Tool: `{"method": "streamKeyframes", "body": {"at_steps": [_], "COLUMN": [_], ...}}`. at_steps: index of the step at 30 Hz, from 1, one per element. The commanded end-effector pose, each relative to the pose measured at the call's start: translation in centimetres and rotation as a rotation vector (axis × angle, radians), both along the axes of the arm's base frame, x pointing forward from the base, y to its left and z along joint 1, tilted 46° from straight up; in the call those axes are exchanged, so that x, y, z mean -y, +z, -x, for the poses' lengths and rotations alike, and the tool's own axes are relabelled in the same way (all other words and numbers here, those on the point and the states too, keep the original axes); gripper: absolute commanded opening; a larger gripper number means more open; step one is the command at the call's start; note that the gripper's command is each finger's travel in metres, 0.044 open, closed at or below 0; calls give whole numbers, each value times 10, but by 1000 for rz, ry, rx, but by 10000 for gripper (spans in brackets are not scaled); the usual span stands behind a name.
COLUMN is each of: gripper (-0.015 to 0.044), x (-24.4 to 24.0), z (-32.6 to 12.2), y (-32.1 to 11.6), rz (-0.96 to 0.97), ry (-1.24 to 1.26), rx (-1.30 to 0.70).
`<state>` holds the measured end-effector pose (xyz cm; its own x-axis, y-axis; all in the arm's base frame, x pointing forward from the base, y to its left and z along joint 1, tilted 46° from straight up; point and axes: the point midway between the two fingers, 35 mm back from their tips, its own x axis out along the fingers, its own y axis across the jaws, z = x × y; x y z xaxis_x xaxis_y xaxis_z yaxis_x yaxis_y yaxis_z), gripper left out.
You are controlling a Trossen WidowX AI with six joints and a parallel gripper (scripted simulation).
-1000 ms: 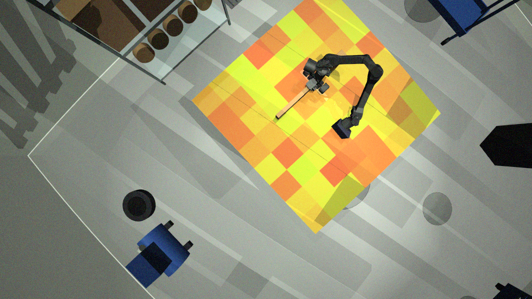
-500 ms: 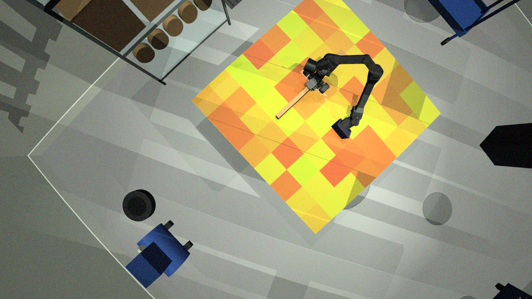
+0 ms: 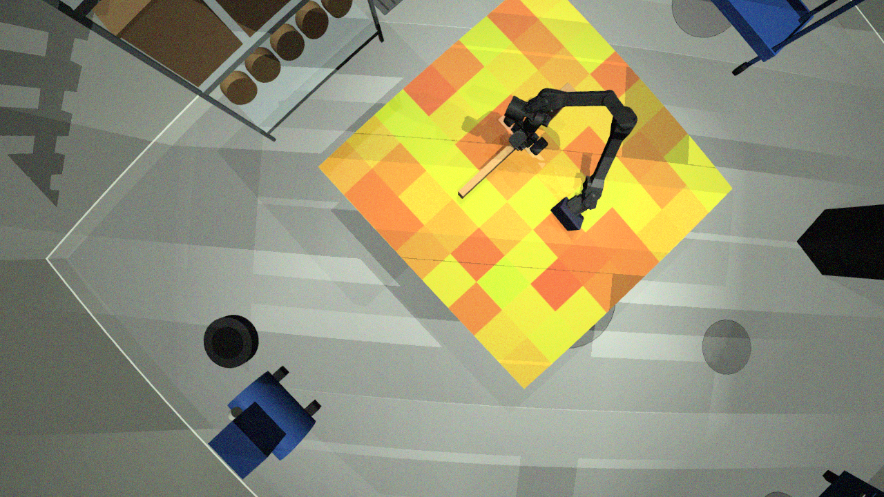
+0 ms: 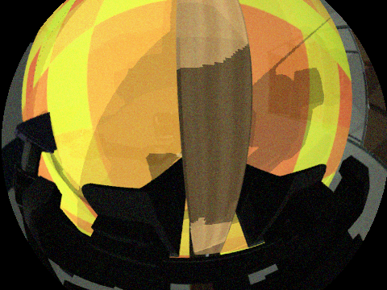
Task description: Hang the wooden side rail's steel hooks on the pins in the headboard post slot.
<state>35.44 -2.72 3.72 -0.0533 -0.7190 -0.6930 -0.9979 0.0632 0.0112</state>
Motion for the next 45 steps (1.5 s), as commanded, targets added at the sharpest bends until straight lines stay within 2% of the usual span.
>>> {"method": "streamKeyframes", "body": {"at_steps": [1,45], "gripper": [0,0], "x": [-6,-3], "z": [-2,-5], "y": [3,5], "rz": [-8,-8], "ry": [9,9], "rx": [9,9]}}
